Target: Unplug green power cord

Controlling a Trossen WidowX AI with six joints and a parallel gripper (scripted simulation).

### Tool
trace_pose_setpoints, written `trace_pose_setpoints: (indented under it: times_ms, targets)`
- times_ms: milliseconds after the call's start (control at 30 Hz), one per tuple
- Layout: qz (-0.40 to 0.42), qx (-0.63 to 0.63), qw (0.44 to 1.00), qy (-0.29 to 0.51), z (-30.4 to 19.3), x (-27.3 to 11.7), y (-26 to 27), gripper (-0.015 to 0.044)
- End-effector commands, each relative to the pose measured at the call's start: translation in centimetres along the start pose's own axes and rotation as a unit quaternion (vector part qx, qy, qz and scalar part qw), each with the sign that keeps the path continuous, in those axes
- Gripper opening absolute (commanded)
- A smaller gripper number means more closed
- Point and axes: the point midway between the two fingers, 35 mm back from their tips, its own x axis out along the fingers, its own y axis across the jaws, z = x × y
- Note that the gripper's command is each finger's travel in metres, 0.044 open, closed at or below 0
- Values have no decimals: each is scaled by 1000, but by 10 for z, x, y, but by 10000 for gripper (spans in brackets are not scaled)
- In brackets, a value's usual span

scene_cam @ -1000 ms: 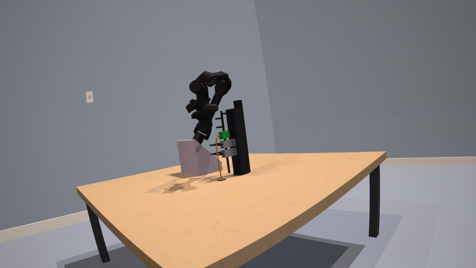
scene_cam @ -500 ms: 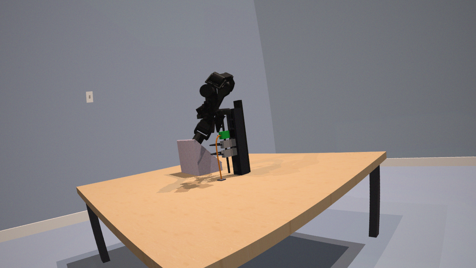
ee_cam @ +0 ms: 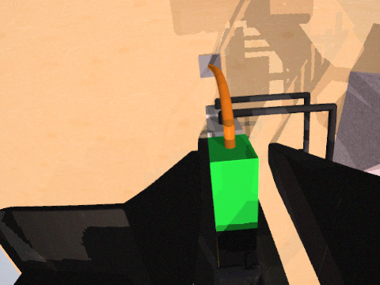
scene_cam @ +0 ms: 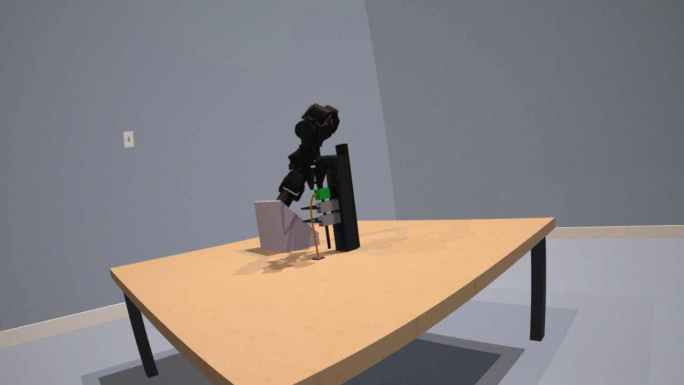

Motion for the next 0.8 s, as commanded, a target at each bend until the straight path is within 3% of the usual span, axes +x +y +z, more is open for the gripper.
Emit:
trace_pose_setpoints:
  times_ms: [0, 667, 767]
  targets:
    - [2, 2, 1000, 2, -8, 0, 0, 160]
    - [2, 2, 1000, 3, -16, 12, 0, 160]
    - [-1, 0, 1000, 1, -15, 10, 0, 81]
